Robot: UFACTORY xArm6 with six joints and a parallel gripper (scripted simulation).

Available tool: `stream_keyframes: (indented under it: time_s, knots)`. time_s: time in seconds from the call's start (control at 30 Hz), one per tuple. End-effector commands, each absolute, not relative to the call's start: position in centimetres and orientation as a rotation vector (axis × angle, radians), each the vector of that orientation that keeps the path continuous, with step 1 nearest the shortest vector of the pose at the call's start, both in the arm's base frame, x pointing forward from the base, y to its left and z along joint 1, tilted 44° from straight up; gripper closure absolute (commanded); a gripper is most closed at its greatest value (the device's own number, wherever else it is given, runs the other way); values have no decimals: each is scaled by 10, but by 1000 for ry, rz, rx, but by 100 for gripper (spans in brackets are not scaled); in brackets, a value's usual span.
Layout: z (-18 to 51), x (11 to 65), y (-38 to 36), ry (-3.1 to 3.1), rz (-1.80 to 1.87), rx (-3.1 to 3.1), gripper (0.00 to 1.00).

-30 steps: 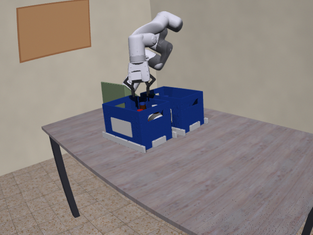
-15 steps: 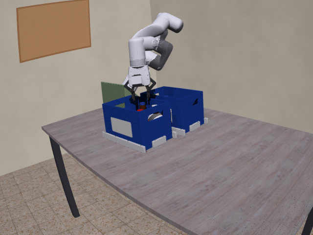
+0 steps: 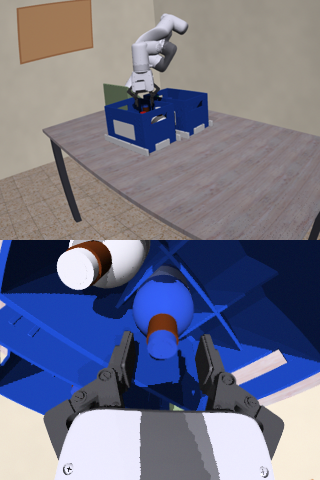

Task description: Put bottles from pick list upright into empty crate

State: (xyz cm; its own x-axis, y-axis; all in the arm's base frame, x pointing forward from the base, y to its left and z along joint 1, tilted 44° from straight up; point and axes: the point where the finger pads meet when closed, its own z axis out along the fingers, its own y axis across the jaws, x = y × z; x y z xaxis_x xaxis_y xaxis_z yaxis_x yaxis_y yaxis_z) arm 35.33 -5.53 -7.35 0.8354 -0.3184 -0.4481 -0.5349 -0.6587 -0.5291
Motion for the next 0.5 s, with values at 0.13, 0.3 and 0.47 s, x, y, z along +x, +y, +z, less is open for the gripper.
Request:
stream_keyframes:
  time_s: [0.13, 0.3, 0.47]
  knots:
    - [-79, 354, -51, 621, 412, -2338, 35]
    - [-84, 353, -46, 621, 412, -2338, 35]
    - [-87, 352, -43, 621, 412, -2338, 35]
